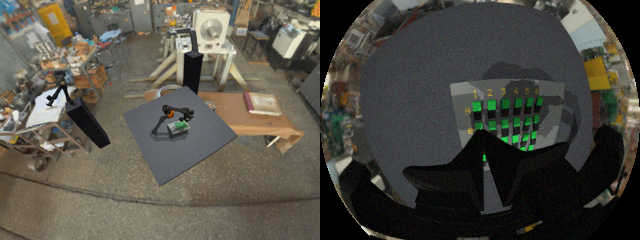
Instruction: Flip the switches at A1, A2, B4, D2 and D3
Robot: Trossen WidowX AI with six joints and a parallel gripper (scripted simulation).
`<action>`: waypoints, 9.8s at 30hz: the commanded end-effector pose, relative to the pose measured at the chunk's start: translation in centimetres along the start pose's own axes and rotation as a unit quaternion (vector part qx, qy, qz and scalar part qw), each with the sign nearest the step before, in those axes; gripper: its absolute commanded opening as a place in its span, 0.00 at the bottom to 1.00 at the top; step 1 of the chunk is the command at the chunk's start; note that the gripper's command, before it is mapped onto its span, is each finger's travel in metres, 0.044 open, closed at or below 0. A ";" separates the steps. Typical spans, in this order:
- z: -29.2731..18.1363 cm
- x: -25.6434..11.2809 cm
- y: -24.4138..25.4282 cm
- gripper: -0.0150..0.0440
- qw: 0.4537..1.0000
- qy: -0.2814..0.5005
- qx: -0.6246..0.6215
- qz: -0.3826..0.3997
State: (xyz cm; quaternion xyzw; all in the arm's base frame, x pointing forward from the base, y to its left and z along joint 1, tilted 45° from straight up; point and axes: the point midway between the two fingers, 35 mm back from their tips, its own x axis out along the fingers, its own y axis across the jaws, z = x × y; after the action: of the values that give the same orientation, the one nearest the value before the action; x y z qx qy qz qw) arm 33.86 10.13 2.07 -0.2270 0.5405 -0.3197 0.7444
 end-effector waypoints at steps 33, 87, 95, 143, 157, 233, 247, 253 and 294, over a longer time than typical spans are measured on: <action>1.7 5.7 -2.7 0.25 1.000 0.022 0.004 -0.005; 1.7 6.1 -2.7 0.25 1.000 0.022 0.004 -0.005; 1.7 6.2 -2.7 0.25 1.000 0.022 0.004 -0.005; -4.3 0.6 -7.5 0.25 1.000 0.008 0.002 -0.005; -4.4 4.3 -7.7 0.25 1.000 -0.003 0.002 -0.006; -4.5 6.2 -7.7 0.25 1.000 -0.003 0.002 -0.006; -4.5 6.3 -7.7 0.25 1.000 -0.003 0.002 -0.006; -4.2 0.9 -7.5 0.25 1.000 0.009 0.002 -0.004; -12.5 4.5 -2.5 0.25 1.000 -0.002 0.002 -0.004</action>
State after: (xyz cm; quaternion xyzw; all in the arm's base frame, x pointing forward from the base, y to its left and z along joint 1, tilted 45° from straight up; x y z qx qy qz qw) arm 22.48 5.71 -2.87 -0.2242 0.5373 -0.3222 0.7464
